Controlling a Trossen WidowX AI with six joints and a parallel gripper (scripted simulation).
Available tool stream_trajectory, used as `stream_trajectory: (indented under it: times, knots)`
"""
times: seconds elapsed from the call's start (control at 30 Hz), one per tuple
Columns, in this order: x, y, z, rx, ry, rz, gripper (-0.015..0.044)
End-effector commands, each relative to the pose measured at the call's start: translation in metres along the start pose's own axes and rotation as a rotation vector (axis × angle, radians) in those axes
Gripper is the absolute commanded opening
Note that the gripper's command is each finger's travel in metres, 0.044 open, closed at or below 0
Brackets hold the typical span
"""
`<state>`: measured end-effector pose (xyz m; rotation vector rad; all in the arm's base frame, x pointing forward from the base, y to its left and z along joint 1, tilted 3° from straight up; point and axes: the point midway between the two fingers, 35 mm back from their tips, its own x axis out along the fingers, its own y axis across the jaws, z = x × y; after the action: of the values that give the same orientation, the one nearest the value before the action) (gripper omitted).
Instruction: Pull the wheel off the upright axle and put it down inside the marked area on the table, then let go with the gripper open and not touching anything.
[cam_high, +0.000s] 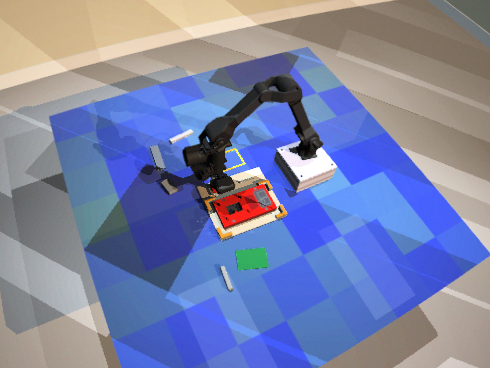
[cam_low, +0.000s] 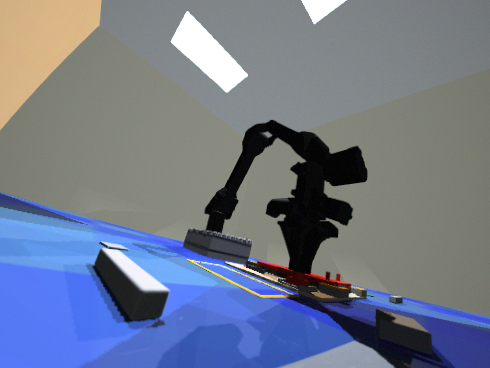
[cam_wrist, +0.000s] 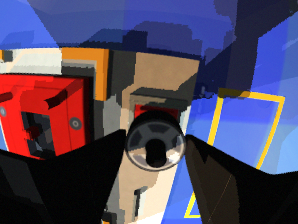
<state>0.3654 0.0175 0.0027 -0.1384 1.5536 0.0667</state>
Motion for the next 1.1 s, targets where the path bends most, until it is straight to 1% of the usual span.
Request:
stream_trajectory:
  times: [0.0,1.07]
  knots:
    - [-0.001,0.000,0.000,0.000,0.000,0.000,0.0000]
    - [-0.012,0.000,0.001,-0.002,0.003,-0.001,0.0000]
